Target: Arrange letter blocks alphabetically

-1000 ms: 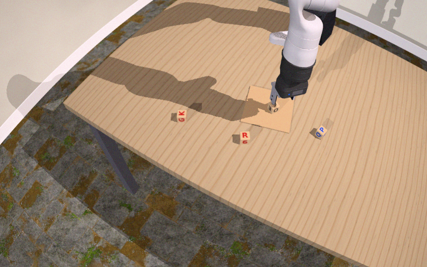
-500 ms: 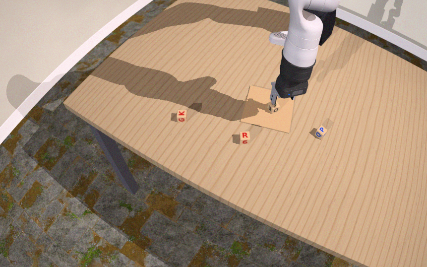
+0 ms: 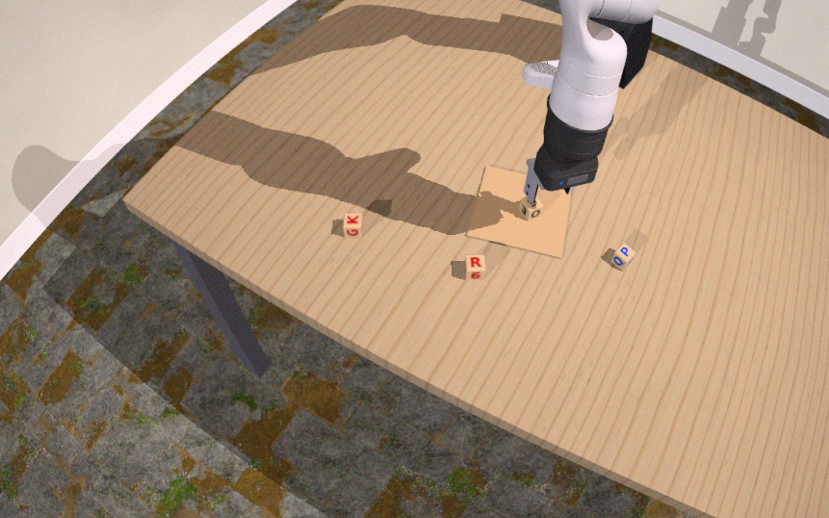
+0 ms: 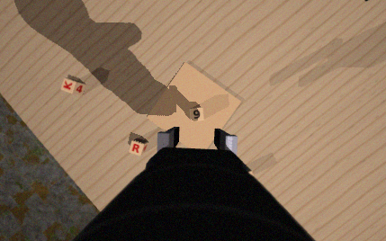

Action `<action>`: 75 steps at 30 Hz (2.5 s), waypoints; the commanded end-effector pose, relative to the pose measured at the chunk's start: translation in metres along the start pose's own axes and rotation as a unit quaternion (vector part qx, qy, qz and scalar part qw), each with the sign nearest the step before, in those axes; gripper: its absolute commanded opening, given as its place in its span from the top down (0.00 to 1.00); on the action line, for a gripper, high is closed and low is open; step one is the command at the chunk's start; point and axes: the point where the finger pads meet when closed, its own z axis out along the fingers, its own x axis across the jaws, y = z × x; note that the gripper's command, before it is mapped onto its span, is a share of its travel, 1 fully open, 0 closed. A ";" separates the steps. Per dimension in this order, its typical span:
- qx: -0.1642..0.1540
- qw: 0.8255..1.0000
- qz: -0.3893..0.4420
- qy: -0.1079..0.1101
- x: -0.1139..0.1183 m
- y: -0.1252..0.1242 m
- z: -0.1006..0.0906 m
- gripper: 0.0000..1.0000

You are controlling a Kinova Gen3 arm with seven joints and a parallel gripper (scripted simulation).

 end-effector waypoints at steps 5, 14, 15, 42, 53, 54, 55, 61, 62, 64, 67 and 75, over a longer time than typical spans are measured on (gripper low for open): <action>-0.002 1.000 -0.005 0.001 0.000 0.002 -0.001 0.00; 0.002 1.000 -0.007 0.002 -0.033 0.026 0.006 0.00; 0.002 1.000 -0.007 0.003 -0.043 0.033 0.007 0.00; 0.000 1.000 -0.004 0.002 -0.116 0.070 0.005 0.00; 0.000 1.000 -0.004 0.002 -0.116 0.070 0.005 0.00; 0.000 1.000 -0.004 0.002 -0.116 0.070 0.005 0.00; 0.000 1.000 -0.004 0.002 -0.116 0.070 0.005 0.00; 0.000 1.000 -0.004 0.002 -0.116 0.070 0.005 0.00; 0.000 1.000 -0.004 0.002 -0.116 0.070 0.005 0.00; 0.000 1.000 -0.004 0.002 -0.116 0.070 0.005 0.00; 0.000 1.000 -0.004 0.002 -0.116 0.070 0.005 0.00; 0.000 1.000 -0.004 0.002 -0.116 0.070 0.005 0.00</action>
